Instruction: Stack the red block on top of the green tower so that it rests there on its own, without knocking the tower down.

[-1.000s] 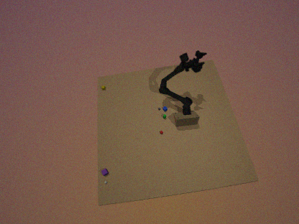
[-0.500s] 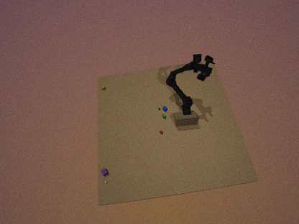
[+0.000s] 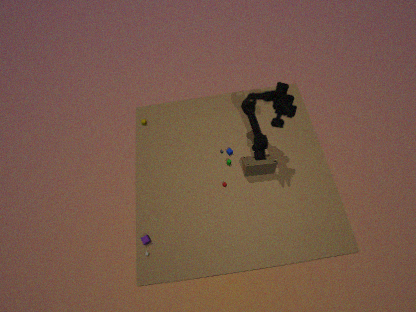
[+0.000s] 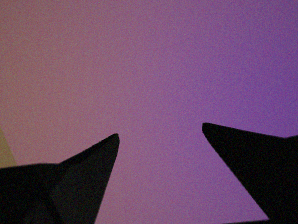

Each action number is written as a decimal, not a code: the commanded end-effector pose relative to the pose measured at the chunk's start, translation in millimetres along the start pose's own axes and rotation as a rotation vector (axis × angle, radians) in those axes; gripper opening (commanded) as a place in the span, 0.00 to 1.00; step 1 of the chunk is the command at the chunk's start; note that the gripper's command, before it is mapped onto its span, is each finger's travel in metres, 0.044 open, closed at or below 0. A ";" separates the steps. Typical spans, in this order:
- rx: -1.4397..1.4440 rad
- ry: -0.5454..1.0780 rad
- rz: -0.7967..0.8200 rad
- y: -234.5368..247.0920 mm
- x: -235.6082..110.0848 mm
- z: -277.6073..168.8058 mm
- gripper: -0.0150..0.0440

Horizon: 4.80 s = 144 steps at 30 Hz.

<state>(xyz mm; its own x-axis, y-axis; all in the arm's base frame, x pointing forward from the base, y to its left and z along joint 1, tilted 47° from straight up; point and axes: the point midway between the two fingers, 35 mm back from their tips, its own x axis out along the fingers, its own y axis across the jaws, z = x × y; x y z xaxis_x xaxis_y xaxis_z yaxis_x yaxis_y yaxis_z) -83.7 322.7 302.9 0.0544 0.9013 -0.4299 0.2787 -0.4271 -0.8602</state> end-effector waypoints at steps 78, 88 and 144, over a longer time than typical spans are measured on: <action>1.576 2.070 1.135 529.1 -18.0 -197.4 1.00; 1.576 2.070 1.135 535.6 -20.9 -196.2 1.00; 1.575 2.071 1.135 553.6 -28.4 -191.9 0.25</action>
<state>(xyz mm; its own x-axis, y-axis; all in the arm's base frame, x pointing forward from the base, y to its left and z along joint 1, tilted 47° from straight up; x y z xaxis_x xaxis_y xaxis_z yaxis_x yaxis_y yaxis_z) 252.8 72.6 -110.7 0.0262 -0.7213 -0.6922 -0.6423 0.5184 -0.5645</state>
